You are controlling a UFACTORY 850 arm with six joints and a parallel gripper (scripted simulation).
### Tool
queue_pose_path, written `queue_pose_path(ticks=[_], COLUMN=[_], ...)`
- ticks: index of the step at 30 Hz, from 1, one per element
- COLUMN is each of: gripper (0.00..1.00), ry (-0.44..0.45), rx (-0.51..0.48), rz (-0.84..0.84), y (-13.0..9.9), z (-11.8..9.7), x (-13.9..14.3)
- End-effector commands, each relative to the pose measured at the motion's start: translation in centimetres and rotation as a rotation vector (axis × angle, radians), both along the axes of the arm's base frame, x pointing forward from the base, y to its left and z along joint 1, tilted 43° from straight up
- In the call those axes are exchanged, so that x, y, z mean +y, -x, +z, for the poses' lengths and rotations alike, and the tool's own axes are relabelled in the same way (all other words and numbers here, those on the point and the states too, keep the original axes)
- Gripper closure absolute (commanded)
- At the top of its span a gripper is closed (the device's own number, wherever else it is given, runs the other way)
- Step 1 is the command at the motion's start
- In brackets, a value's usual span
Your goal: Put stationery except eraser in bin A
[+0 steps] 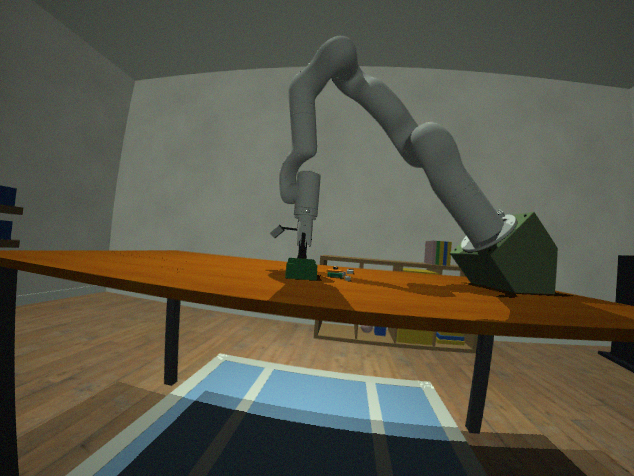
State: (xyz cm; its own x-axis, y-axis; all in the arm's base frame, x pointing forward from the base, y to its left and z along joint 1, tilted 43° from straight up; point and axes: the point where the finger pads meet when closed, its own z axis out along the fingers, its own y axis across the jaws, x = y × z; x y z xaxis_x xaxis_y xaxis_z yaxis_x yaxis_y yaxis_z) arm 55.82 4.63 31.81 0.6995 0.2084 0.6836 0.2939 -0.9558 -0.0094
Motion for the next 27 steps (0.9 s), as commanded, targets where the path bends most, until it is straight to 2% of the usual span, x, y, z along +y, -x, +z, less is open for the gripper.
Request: queue_pose_path(ticks=[1, 16, 27], gripper=[0.93, 0.93, 0.93], ry=[0.0, 0.0, 0.0], rx=[-0.001, -0.001, -0.002], rz=[0.0, 0.0, 0.0], y=[-0.03, -0.03, 0.75], z=[0.07, 0.07, 0.93], x=[-0.01, -0.01, -0.25])
